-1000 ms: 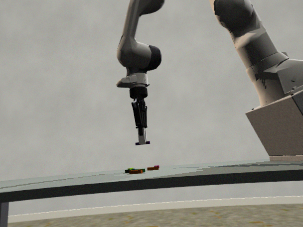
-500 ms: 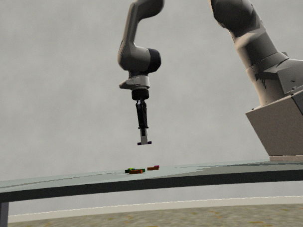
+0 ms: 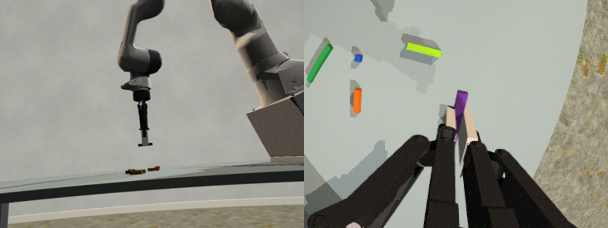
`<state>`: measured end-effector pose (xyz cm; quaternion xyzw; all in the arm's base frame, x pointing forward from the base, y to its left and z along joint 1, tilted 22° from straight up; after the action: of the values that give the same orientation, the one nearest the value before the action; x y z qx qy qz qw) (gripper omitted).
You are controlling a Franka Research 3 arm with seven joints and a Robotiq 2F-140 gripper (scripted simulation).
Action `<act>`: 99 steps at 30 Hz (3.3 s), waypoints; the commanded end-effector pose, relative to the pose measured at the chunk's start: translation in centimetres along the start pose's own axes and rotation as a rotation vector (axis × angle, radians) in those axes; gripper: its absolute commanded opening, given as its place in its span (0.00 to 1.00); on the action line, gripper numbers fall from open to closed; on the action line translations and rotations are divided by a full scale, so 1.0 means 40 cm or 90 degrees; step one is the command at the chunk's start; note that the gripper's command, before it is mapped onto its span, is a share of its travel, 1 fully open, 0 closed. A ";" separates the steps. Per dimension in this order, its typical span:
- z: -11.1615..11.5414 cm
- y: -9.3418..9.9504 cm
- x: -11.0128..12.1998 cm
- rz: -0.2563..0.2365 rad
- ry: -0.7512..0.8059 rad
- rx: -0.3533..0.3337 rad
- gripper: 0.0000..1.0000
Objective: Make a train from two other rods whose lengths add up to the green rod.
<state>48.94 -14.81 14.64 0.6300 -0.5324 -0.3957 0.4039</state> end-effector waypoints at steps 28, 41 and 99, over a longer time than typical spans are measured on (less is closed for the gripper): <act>-0.001 -0.212 -0.001 -0.003 0.028 0.004 0.03; -0.001 -0.215 -0.001 -0.003 0.028 0.004 0.03; 0.001 -0.215 -0.004 -0.003 0.031 0.004 0.03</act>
<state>52.00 -13.80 6.75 0.6412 -0.5236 -0.3810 0.4117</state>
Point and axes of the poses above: the point where the finger pads meet when closed, its own y axis back along the fingers, its own x axis across the jaws, z = x × y, the point moved 6 cm from there along y, back along the fingers, and after that the axes turned 3 degrees about y, right-handed, at the moved point
